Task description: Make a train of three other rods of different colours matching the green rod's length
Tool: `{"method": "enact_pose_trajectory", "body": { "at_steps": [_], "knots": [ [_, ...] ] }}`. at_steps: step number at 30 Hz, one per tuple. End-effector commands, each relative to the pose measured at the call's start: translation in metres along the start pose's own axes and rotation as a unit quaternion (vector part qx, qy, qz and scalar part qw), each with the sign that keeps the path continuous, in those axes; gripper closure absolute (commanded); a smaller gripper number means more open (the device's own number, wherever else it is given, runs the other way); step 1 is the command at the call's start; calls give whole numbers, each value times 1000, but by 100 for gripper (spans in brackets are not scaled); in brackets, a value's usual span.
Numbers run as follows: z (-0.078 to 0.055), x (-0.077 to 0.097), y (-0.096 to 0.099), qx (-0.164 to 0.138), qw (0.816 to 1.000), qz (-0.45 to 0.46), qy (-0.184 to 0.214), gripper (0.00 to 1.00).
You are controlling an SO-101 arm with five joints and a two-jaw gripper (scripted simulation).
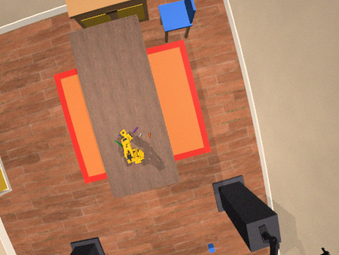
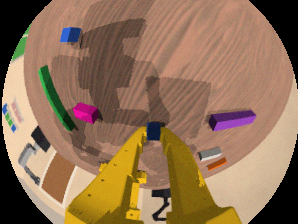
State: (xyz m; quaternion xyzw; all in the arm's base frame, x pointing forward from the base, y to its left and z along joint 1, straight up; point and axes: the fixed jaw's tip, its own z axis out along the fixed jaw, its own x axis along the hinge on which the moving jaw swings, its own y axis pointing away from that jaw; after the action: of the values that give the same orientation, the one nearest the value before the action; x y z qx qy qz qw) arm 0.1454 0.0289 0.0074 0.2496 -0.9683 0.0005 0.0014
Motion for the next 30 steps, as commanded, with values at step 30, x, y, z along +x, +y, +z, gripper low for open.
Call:
{"method": "enact_pose_trajectory", "body": {
  "at_steps": [30],
  "knots": [
    [-6, -9, -4, 9, 1000, 3, -27, 93]
  ]
}}
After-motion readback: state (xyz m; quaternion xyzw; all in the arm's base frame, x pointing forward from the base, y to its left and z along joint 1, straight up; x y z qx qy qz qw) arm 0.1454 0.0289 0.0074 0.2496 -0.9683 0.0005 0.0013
